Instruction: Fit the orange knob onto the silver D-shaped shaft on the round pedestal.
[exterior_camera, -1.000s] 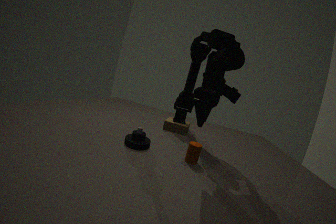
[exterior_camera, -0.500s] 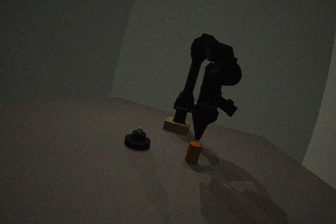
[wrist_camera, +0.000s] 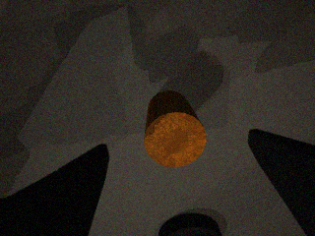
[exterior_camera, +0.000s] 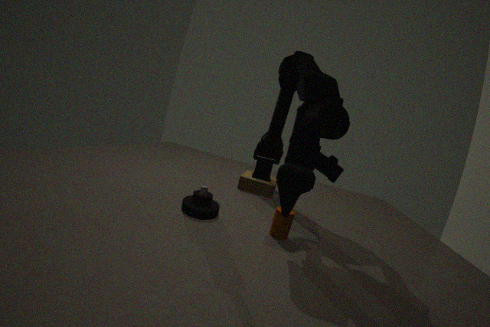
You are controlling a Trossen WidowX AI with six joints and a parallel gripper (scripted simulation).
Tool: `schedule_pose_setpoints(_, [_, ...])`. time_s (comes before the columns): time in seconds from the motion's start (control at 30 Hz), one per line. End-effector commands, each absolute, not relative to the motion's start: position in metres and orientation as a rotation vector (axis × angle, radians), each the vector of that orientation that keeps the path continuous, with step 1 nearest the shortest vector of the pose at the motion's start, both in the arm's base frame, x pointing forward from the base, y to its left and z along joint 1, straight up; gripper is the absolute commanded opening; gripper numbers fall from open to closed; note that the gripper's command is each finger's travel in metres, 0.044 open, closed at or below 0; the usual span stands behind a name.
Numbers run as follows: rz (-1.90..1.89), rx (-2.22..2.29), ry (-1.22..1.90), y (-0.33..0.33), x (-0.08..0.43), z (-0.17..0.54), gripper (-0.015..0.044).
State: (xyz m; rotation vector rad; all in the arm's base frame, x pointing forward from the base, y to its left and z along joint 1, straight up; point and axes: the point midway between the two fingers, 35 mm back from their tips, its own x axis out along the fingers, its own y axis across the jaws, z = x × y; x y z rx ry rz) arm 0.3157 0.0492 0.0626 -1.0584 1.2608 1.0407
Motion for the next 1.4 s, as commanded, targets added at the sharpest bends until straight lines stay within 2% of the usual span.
schedule_pose_setpoints(0.0, [1.042,-1.065,1.265,0.049,0.316,0.055,0.0440])
schedule_pose_setpoints(1.07, [1.043,-1.064,1.266,0.049,0.316,0.007,0.0440])
schedule_pose_setpoints(1.37, [1.043,-1.064,1.266,0.049,0.316,0.007,0.0204])
